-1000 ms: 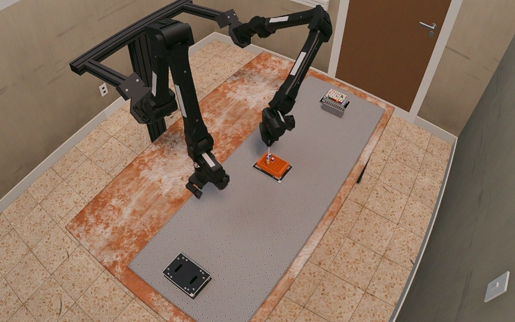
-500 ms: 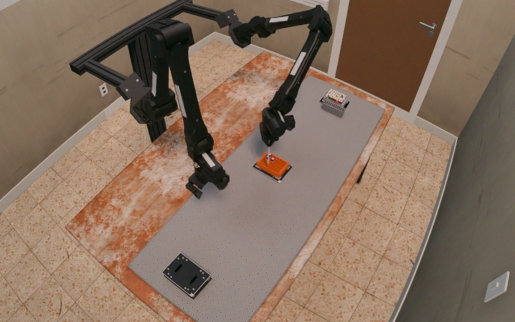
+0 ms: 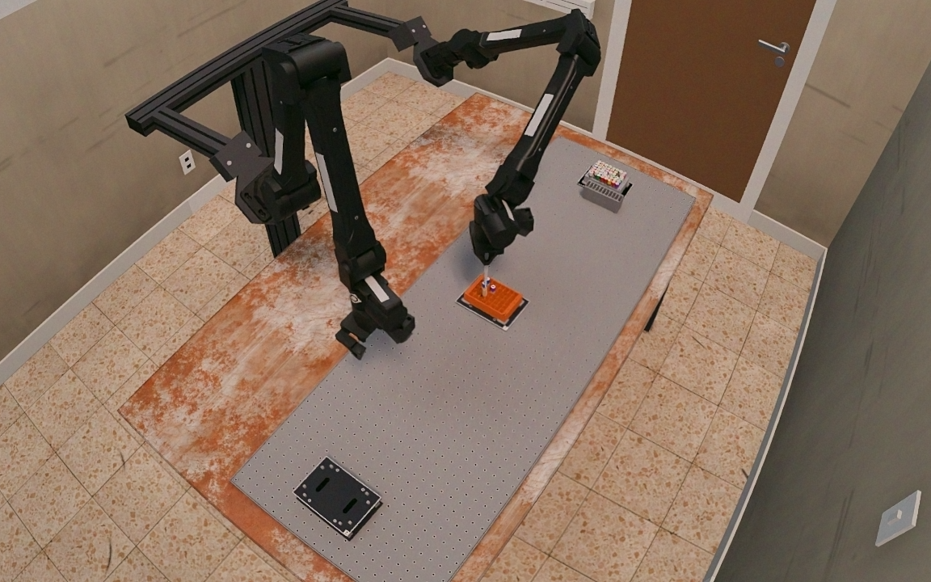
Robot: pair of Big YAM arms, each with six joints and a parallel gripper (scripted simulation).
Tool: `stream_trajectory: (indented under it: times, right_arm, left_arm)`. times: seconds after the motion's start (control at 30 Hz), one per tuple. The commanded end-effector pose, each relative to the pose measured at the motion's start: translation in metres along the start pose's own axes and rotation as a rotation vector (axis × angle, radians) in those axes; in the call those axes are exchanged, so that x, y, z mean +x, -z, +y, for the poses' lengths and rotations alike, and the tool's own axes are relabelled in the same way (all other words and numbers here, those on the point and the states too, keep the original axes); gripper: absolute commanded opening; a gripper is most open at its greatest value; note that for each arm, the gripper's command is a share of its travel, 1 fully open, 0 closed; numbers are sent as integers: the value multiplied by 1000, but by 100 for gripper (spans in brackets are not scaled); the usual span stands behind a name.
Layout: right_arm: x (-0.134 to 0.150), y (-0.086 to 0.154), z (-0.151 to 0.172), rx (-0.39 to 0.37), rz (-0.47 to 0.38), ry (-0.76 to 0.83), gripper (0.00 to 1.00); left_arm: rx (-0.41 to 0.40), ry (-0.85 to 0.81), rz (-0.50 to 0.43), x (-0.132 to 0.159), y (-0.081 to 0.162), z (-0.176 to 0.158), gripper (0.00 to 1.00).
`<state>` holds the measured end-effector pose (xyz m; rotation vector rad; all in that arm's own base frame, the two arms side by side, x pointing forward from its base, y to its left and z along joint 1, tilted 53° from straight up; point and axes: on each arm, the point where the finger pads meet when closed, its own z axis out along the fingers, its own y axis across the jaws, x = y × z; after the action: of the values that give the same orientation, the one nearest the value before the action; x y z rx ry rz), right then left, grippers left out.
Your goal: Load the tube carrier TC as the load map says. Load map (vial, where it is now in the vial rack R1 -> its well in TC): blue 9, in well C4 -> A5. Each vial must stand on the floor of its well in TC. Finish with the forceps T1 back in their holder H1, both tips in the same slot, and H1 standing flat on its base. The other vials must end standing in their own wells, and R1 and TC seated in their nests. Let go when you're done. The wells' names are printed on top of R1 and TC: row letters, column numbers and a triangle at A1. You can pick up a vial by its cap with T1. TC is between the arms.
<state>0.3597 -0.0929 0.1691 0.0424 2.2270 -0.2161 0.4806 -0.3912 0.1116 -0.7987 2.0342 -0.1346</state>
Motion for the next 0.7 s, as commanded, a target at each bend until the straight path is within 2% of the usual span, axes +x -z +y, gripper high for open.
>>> stream_trajectory:
  times: [0.0,0.37,0.53,0.67]
  right_arm:
    - [-6,2,-3,8,-11,8,100]
    - [-6,2,-3,8,-11,8,100]
    - [-6,2,-3,8,-11,8,100]
    - [-6,2,-3,8,-11,8,100]
  left_arm:
    - [29,42,-6,-16,15,-19,9]
    - [30,41,-6,-16,15,-19,9]
    - [-9,10,-10,-12,-4,-4,9]
    - [4,-5,8,0,-2,-7,9]
